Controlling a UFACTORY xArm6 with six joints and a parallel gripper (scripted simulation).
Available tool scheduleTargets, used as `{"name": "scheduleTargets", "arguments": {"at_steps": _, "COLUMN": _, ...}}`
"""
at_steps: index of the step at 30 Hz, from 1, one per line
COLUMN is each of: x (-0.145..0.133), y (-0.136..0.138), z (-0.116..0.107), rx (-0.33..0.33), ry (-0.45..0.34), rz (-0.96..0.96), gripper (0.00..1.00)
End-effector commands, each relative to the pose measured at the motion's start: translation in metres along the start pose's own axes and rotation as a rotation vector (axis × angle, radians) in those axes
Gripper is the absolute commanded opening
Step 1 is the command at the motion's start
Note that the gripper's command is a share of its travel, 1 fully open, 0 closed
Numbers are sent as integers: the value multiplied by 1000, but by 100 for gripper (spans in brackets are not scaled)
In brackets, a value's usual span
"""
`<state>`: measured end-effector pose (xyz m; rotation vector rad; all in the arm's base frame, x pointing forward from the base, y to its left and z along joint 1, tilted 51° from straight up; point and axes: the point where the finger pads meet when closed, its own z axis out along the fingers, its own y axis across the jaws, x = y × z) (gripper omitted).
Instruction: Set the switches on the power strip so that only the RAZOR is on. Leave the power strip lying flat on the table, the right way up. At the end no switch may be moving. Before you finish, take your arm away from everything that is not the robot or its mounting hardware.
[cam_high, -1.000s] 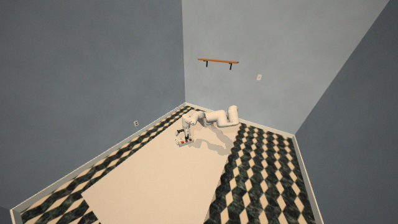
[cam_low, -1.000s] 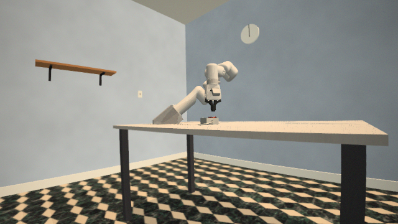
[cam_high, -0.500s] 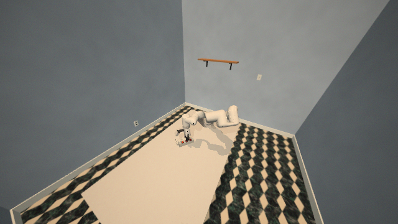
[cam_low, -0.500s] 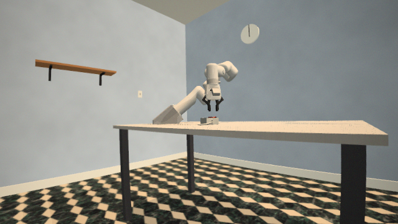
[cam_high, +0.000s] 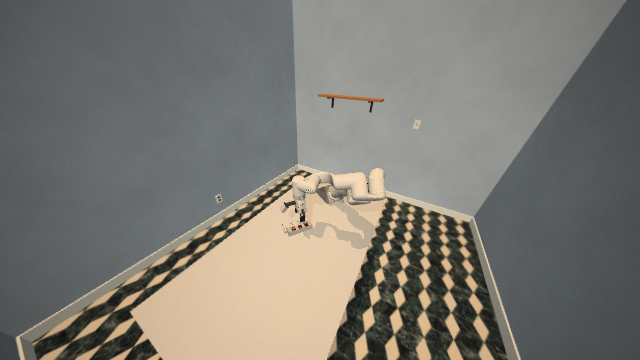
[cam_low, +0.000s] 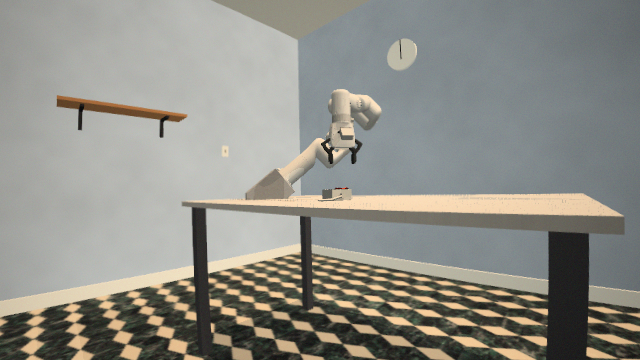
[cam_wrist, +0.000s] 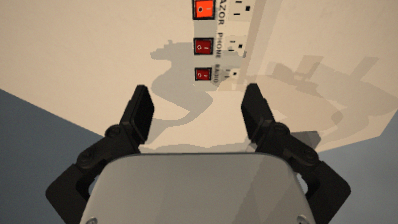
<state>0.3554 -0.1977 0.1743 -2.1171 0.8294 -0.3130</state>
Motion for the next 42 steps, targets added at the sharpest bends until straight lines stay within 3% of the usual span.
{"name": "scheduleTargets", "arguments": {"at_steps": 1, "x": 0, "y": -1, "z": -23, "rx": 1, "ry": 0, "rz": -2, "gripper": 100}}
{"name": "scheduleTargets", "arguments": {"at_steps": 10, "x": 0, "y": -1, "z": -47, "rx": 1, "ry": 0, "rz": -2, "gripper": 100}}
{"name": "scheduleTargets", "arguments": {"at_steps": 42, "x": 0, "y": -1, "z": -48, "rx": 1, "ry": 0, "rz": -2, "gripper": 100}}
